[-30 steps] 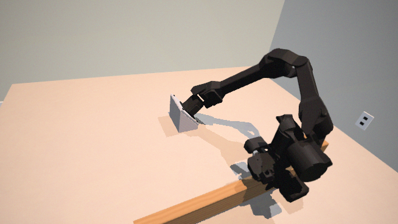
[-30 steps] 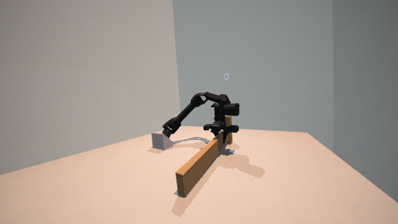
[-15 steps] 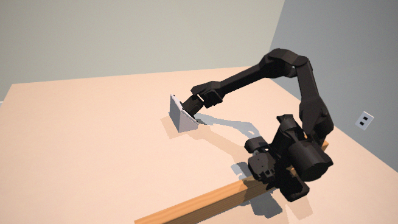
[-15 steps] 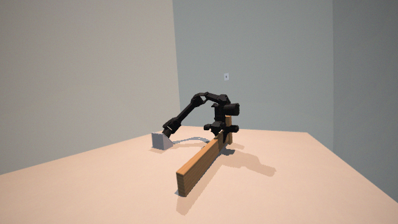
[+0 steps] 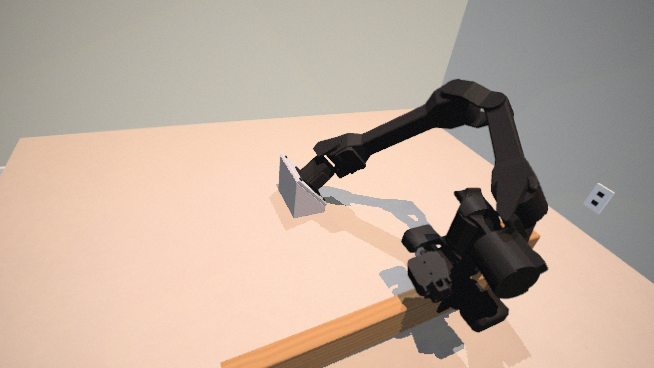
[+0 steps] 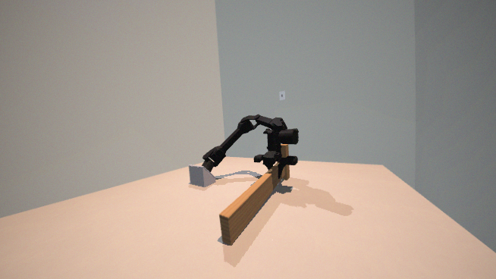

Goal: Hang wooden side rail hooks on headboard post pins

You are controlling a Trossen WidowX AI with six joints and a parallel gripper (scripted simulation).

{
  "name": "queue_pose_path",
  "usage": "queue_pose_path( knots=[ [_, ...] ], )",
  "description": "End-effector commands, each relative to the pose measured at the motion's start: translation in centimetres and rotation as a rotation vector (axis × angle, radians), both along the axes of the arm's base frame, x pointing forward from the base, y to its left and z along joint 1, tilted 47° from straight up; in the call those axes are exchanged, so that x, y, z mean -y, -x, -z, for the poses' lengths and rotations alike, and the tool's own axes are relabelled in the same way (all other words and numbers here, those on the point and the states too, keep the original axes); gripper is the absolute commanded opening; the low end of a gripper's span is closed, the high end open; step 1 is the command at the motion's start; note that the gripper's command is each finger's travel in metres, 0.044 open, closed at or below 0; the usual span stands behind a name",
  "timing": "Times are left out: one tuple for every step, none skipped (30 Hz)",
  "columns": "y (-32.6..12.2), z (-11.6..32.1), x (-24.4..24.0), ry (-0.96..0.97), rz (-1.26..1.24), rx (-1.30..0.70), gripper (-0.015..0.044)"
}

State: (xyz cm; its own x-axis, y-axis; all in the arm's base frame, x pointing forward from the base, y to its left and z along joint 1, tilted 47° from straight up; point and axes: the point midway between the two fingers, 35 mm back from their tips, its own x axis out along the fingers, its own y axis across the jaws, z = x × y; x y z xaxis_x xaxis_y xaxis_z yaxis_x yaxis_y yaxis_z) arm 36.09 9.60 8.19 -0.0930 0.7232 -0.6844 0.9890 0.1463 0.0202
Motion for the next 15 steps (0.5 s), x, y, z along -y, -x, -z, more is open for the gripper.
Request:
queue_pose_path(
  knots=[
    [-0.1, -0.06, 0.1, -0.003, 0.008, 0.002, 0.0],
    [-0.09, -0.05, 0.08, -0.003, 0.008, 0.002, 0.0],
    [-0.09, -0.04, 0.07, -0.003, 0.008, 0.002, 0.0],
    [-0.09, -0.03, 0.06, -0.003, 0.008, 0.002, 0.0],
    [-0.09, -0.02, 0.05, -0.003, 0.008, 0.002, 0.0],
    [-0.09, 0.0, 0.04, -0.003, 0.008, 0.002, 0.0],
    [-0.09, 0.01, 0.02, -0.003, 0.008, 0.002, 0.0],
    [-0.09, 0.02, 0.01, -0.003, 0.008, 0.002, 0.0],
    [-0.08, 0.03, 0.0, -0.003, 0.008, 0.002, 0.0],
    [-0.08, 0.04, -0.01, -0.003, 0.008, 0.002, 0.0],
    [-0.08, 0.05, -0.02, -0.003, 0.008, 0.002, 0.0],
    [-0.08, 0.06, -0.04, -0.003, 0.008, 0.002, 0.0],
    [-0.08, 0.07, -0.05, -0.003, 0.008, 0.002, 0.0],
    [-0.08, 0.09, -0.06, -0.003, 0.008, 0.002, 0.0],
    [-0.08, 0.1, -0.07, -0.003, 0.008, 0.002, 0.0]
  ],
)
